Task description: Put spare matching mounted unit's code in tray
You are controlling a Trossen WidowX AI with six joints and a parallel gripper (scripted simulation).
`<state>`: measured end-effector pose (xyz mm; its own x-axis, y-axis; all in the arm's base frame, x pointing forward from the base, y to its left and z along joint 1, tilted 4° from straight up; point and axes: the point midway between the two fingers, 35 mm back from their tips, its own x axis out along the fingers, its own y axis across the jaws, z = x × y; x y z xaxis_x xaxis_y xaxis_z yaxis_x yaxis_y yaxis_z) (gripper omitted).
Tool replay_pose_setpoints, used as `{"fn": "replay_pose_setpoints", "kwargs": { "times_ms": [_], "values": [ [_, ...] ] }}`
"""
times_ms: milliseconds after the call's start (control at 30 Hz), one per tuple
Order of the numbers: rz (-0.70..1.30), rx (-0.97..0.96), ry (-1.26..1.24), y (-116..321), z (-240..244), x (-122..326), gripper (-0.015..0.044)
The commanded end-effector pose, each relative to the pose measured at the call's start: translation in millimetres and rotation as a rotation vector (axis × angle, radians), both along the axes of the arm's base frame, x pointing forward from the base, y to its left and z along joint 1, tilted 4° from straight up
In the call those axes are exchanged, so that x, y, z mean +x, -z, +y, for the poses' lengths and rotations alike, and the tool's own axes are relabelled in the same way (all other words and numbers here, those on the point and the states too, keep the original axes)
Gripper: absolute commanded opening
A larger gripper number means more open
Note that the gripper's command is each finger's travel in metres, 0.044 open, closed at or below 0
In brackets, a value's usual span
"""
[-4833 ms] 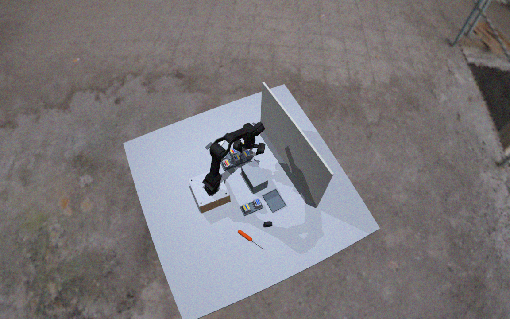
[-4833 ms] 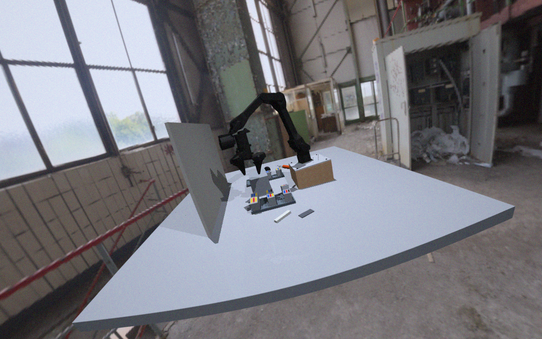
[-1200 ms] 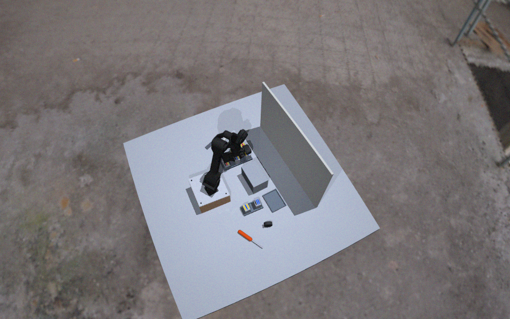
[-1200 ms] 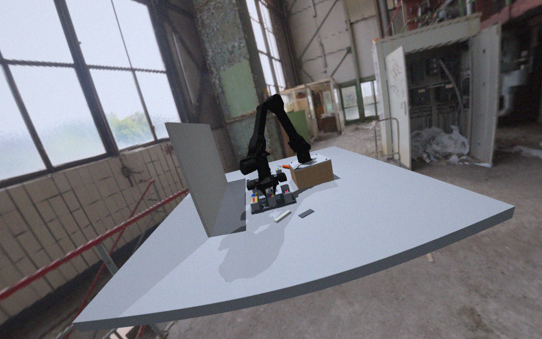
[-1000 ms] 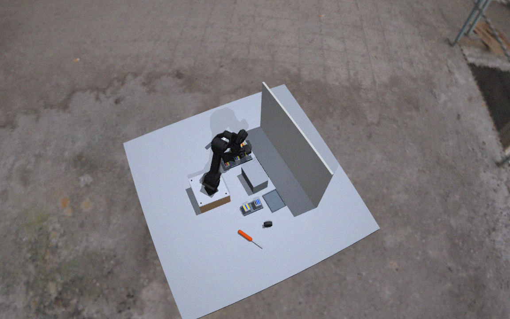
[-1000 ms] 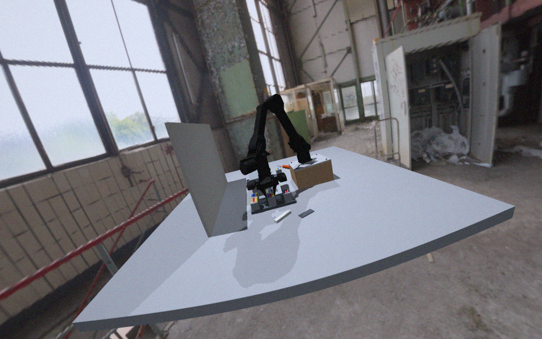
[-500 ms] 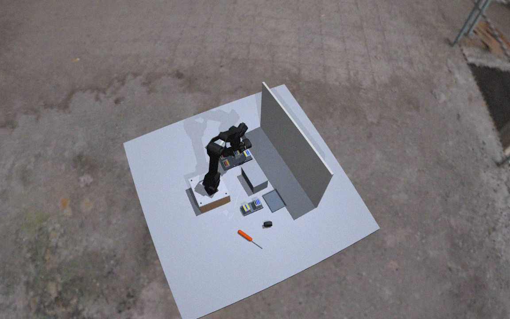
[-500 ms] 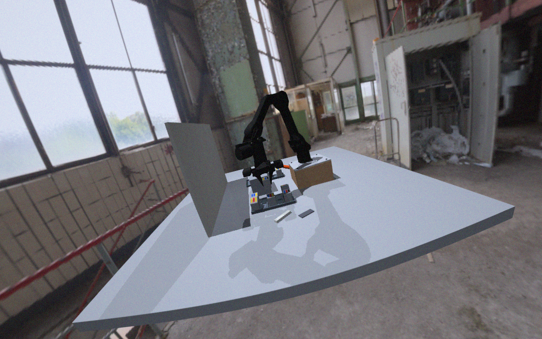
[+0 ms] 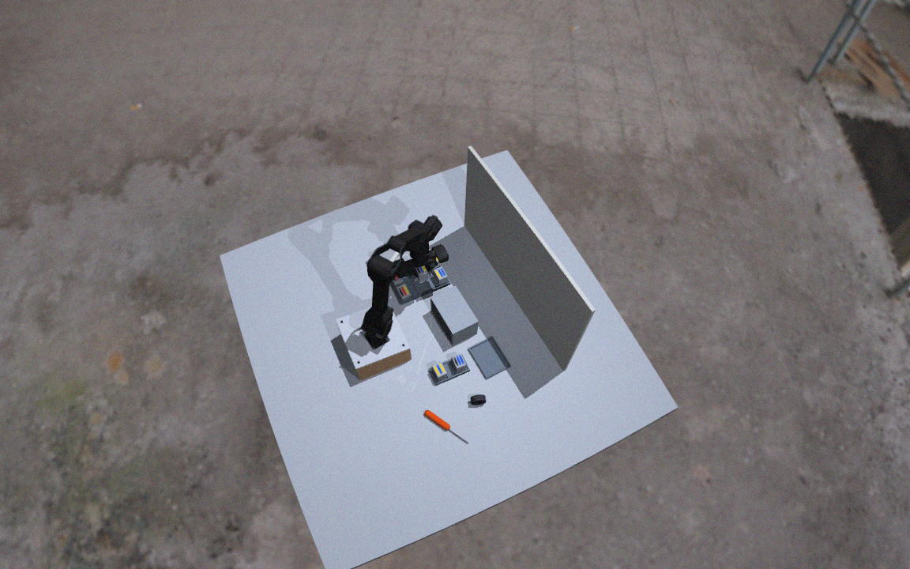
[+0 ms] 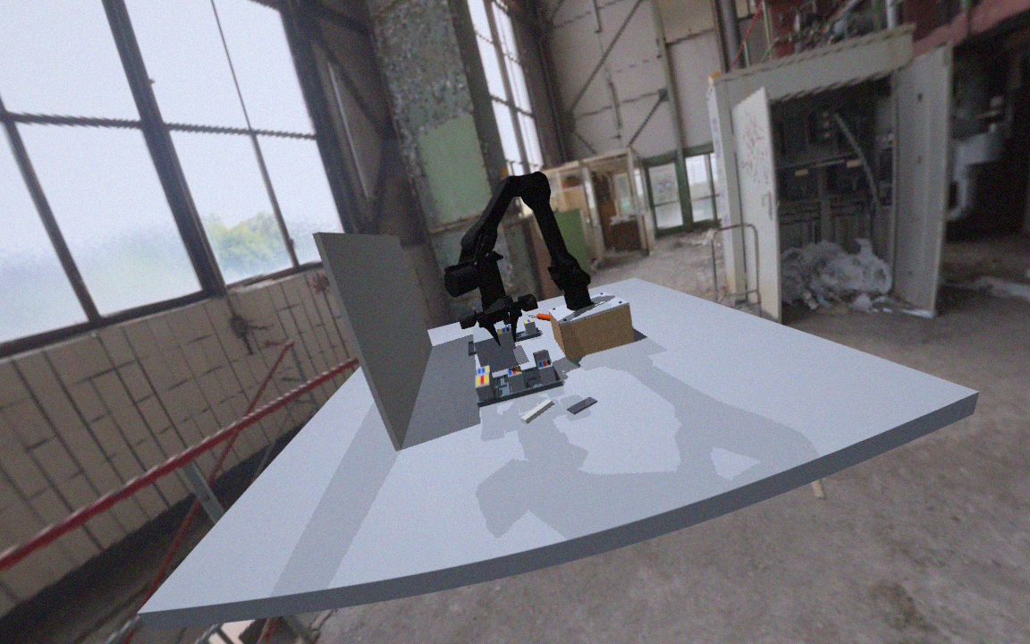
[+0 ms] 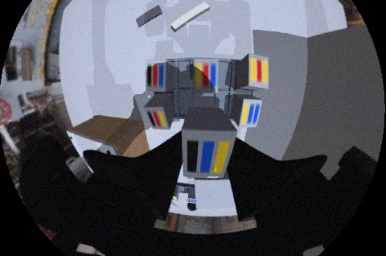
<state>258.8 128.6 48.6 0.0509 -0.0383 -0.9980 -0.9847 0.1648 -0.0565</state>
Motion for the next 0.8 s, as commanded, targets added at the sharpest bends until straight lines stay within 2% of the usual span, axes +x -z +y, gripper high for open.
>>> {"fn": "replay_pose_setpoints", "kwargs": {
  "times_ms": [0,200,467,767],
  "values": [
    [-0.022,0.009,0.003,-29.4,1.5,3.4,0.0000],
    [-0.026,0.008,0.005,-64.0,-0.7,-0.1,0.0000],
    [-0.029,0.007,0.015,-65.7,-6.3,4.2,0.0000],
    [-0.040,-0.001,0.054,-69.6,-43.8,30.0,0.0000]
  ]
}}
